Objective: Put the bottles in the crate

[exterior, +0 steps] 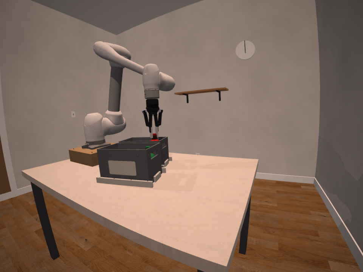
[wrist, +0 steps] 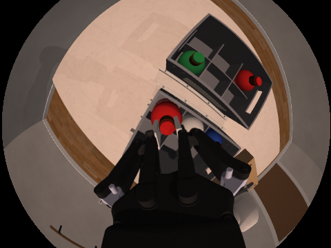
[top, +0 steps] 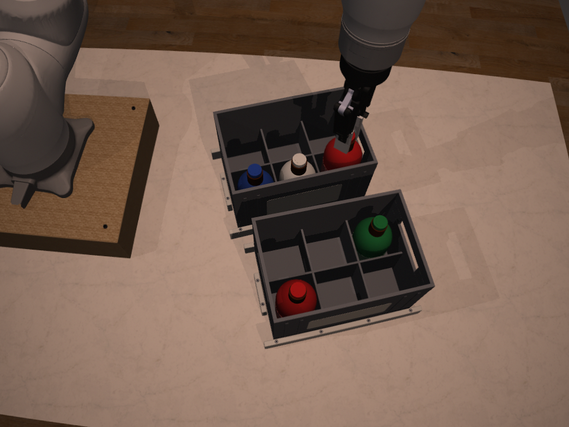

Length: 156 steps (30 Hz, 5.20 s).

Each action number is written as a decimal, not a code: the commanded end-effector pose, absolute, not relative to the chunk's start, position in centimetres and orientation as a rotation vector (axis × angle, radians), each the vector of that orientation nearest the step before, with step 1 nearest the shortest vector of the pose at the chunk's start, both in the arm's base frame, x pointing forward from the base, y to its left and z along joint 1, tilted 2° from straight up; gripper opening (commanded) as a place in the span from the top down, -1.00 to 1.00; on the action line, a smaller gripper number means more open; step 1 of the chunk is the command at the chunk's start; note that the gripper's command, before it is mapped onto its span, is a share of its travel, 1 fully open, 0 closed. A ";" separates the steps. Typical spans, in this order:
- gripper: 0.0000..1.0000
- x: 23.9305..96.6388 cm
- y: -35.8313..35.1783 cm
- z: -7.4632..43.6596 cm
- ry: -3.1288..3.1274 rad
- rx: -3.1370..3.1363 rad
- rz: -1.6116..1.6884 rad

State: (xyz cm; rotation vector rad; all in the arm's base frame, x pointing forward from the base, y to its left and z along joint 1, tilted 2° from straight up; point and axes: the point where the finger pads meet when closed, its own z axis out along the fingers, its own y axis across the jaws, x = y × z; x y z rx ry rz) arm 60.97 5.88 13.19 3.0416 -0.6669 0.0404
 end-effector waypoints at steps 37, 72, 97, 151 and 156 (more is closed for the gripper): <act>1.00 61.0 5.8 10.5 -0.667 3.042 0.040; 1.00 61.1 5.7 8.9 -0.667 3.042 0.040; 0.24 61.1 5.7 8.0 -0.667 3.042 0.040; 0.24 61.0 5.9 14.2 -0.667 3.042 0.040; 0.24 60.9 6.0 15.5 -0.667 3.042 0.040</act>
